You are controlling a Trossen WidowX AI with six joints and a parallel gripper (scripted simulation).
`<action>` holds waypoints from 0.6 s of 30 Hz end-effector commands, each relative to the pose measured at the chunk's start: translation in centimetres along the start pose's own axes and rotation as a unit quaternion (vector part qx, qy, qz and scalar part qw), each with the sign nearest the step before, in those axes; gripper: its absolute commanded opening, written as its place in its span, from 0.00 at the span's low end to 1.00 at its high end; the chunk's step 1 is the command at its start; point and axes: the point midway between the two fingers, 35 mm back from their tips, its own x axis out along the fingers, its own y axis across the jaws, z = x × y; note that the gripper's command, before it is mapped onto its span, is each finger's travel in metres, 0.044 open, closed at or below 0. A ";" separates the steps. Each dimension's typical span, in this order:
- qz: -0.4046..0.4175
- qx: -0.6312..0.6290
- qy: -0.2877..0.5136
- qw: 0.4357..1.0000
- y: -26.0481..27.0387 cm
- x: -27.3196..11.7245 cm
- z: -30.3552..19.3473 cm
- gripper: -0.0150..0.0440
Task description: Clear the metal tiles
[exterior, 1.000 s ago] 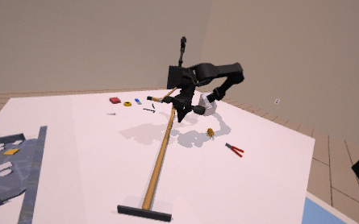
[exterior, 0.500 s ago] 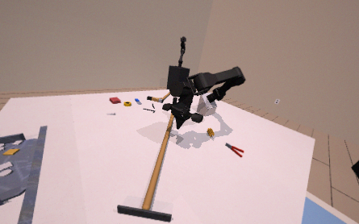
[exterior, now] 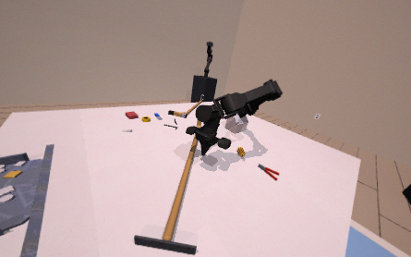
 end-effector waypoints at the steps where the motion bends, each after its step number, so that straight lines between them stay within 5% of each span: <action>1: -0.001 0.005 0.003 1.000 0.1 1.2 -0.7 0.25; 18: 0.002 0.010 0.000 1.000 0.3 3.5 -1.5 0.25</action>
